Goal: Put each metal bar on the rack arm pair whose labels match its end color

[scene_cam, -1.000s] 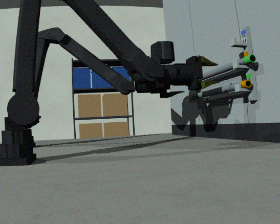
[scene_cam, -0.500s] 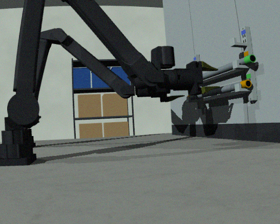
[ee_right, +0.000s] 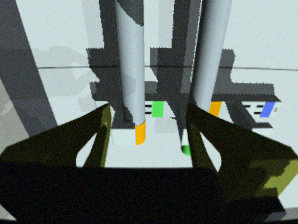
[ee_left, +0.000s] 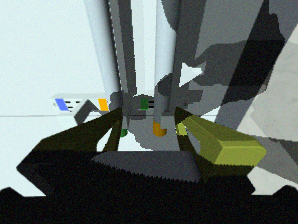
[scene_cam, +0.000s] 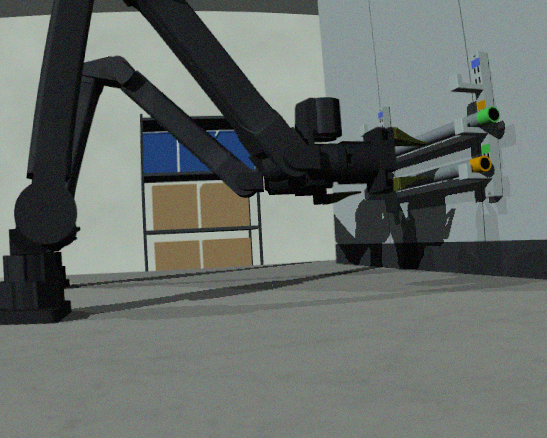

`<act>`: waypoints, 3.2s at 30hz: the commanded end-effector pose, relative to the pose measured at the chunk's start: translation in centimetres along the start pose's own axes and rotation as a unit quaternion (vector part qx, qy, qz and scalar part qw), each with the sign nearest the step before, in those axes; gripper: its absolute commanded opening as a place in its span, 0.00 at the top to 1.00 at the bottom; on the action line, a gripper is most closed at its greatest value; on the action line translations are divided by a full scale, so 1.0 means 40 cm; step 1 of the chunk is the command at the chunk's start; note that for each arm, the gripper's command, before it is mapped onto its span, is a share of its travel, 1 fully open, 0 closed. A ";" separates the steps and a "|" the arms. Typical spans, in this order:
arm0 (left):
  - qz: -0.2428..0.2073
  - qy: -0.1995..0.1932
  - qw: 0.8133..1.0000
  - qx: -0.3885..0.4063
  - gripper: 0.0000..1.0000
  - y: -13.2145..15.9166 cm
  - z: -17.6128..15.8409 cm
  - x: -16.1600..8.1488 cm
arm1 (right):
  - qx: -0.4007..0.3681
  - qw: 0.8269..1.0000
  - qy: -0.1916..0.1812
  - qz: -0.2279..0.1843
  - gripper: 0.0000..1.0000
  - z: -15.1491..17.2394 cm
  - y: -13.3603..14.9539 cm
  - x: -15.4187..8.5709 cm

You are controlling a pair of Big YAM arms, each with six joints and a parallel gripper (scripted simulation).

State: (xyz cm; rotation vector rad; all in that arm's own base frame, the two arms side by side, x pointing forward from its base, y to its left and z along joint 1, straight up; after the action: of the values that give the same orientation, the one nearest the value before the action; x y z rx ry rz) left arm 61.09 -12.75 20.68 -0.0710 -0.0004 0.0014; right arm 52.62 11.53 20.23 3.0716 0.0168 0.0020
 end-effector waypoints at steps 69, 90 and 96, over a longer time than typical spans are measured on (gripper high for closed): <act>0.000 -0.019 1.000 -0.009 0.41 0.001 -0.036 0.070 | 0.014 1.000 0.017 -0.002 0.42 0.020 -0.027 0.062; 0.001 -0.019 1.000 -0.008 0.41 0.002 -0.021 0.126 | 0.015 1.000 0.021 0.001 0.42 0.002 -0.019 0.118; 0.002 -0.016 1.000 -0.007 0.41 0.004 -0.022 0.140 | 0.015 1.000 0.020 0.002 0.42 0.000 -0.015 0.132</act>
State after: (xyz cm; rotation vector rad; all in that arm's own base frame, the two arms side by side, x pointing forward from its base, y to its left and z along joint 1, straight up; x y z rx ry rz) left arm 64.94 -12.98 18.45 -0.0722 -0.0055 0.0006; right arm 56.02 12.33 18.33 3.0720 0.0245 0.0005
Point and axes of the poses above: on each arm, the point where the finger pads meet when closed, its own x axis out along the fingers, its own z axis across the jaws, y = z × x, the point moved 8 cm from there along -x, back along the fingers, and after that the axes turned 4 degrees about -x, right-handed, at the moved point
